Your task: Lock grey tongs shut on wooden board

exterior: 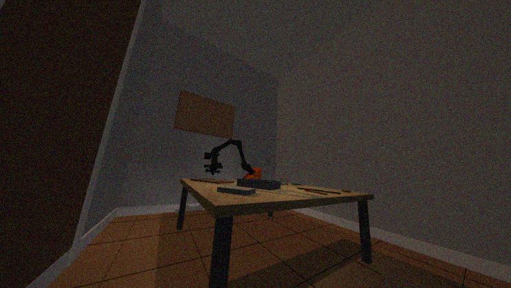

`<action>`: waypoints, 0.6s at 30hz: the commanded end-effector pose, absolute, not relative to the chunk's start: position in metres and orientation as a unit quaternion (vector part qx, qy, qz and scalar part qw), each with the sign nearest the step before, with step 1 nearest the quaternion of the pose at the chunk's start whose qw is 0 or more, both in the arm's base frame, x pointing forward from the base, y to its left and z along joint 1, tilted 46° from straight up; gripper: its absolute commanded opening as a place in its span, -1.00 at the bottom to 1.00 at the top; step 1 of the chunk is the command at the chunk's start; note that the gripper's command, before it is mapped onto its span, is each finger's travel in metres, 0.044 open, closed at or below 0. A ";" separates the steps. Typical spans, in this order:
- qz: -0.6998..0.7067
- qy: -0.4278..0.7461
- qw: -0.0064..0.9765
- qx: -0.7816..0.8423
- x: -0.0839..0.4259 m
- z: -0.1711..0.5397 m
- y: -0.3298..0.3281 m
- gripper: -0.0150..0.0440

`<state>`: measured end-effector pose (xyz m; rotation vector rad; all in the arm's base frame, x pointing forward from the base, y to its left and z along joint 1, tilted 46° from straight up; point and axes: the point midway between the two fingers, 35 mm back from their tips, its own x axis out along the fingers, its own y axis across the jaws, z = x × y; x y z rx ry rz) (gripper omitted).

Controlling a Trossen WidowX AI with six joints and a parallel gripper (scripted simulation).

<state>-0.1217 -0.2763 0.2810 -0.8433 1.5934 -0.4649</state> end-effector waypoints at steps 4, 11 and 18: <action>-0.202 0.687 0.598 -0.361 -0.120 0.272 -0.283 -1.00; -0.202 0.686 0.598 -0.361 -0.119 0.269 -0.286 -1.00; -0.202 0.685 0.598 -0.364 -0.119 0.271 -0.286 -0.38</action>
